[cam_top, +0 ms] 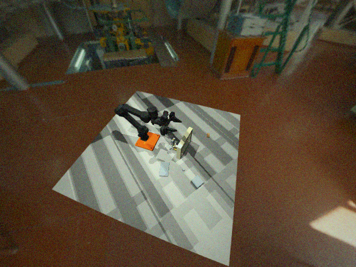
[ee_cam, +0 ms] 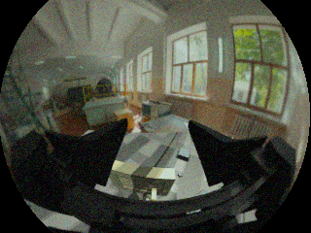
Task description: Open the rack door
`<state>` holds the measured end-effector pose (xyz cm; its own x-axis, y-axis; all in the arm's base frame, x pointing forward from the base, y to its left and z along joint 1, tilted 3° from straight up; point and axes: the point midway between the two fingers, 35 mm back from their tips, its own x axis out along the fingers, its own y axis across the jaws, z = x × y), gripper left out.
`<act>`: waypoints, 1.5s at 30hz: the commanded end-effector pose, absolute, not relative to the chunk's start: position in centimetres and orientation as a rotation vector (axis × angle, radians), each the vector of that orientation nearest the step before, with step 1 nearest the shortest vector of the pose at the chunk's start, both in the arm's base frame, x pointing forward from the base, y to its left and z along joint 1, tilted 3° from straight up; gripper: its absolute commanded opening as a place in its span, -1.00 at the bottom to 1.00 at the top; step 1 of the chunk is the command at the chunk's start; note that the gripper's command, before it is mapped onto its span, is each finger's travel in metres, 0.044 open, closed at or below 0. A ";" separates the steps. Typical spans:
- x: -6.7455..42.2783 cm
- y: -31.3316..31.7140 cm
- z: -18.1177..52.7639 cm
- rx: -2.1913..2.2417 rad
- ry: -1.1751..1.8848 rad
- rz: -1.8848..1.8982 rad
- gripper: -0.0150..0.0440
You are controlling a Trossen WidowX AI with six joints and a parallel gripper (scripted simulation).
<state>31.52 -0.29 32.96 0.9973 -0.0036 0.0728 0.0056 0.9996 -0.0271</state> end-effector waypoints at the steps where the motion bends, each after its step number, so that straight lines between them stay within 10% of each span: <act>1: 31.6 -0.3 32.9 -0.027 -0.068 -0.005 0.78; 5: 32.6 -0.3 32.0 -0.019 0.023 -0.005 0.47; 45: 33.6 -0.3 21.6 0.040 1.120 -0.053 0.47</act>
